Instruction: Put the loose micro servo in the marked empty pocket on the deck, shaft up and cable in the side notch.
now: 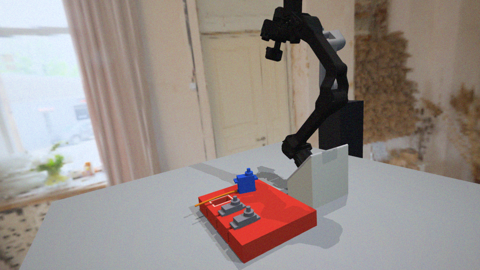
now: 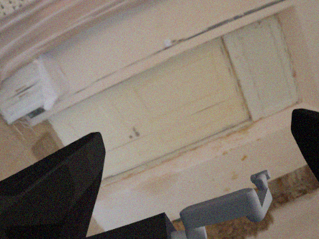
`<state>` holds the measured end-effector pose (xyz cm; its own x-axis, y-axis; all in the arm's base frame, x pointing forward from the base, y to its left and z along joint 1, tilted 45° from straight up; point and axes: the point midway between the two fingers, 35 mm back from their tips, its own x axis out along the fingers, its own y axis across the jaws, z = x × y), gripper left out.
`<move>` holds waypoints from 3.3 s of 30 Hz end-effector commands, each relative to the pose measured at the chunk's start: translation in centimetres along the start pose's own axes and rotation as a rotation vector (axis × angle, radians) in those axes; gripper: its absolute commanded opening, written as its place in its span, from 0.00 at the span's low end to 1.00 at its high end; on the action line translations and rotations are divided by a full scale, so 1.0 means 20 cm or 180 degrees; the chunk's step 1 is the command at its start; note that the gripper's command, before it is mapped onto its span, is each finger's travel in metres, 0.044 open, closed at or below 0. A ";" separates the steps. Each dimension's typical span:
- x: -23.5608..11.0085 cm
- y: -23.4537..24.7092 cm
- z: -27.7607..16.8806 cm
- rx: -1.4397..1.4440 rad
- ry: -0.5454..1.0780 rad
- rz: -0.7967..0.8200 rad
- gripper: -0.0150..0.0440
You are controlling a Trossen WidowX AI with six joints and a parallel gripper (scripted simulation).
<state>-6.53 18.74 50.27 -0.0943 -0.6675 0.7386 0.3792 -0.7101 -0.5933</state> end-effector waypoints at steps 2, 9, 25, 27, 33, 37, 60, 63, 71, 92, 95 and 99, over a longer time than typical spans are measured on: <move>0.01 0.01 0.00 0.0017 0.0001 0.0023 0.84; 0.13 0.09 -0.03 0.0130 0.0004 0.0256 0.53; 0.51 0.43 -0.07 0.0691 -0.0216 0.1201 0.25; 0.57 0.51 -0.07 0.0808 -0.0201 0.1373 0.25; 0.70 0.74 -0.05 0.1083 -0.0188 0.1882 0.25; 0.74 0.84 -0.02 0.1201 -0.0215 0.2107 0.25; 0.83 1.42 0.21 0.1661 -0.0161 0.3350 0.25; 0.82 1.53 0.27 0.1709 -0.0142 0.3588 0.25; 0.71 1.81 0.44 0.1761 -0.0029 0.4275 0.25; -0.38 2.48 0.96 0.0386 0.0561 0.5947 0.25; -0.58 2.51 0.96 0.0053 0.0594 0.5962 0.25; -0.85 2.52 0.94 -0.0377 0.0572 0.5874 0.25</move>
<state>31.48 -4.61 17.93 0.3098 -0.4884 -0.8158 0.1051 0.8703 -0.4811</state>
